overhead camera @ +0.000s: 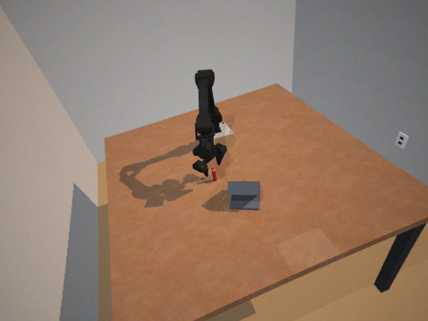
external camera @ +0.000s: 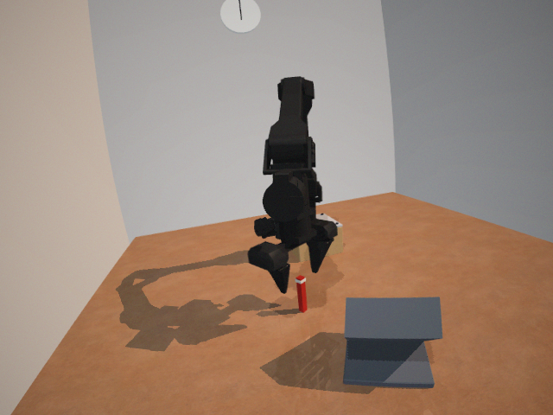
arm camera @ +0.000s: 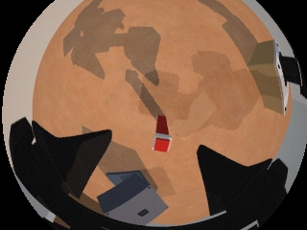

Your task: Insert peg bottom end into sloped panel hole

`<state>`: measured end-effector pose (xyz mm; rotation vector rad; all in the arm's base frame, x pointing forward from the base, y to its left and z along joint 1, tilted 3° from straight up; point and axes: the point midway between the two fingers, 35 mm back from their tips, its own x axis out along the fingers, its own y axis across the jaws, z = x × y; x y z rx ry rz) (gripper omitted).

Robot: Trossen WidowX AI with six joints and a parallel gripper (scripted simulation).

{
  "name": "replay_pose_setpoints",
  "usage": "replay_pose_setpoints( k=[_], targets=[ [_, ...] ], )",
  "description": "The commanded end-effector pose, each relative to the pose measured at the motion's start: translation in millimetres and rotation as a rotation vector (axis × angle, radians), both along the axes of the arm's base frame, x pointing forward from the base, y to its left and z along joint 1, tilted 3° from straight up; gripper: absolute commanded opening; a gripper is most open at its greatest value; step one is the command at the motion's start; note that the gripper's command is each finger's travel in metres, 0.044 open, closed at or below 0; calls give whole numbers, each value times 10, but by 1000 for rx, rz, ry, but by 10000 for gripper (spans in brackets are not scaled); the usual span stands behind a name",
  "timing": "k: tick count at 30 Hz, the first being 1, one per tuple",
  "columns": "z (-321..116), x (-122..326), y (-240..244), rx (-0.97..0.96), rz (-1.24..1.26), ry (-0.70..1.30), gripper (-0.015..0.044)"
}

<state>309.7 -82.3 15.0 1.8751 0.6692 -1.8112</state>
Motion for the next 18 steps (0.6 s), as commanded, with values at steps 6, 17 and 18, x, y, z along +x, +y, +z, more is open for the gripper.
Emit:
replay_pose_setpoints(
  k=[6, 17, 18],
  targets=[
    [-182, -36, 24, 8, -6, 13, 440],
    [-346, -49, 36, 8, -6, 13, 440],
    [-349, -49, 36, 8, -6, 13, 440]
  ],
)
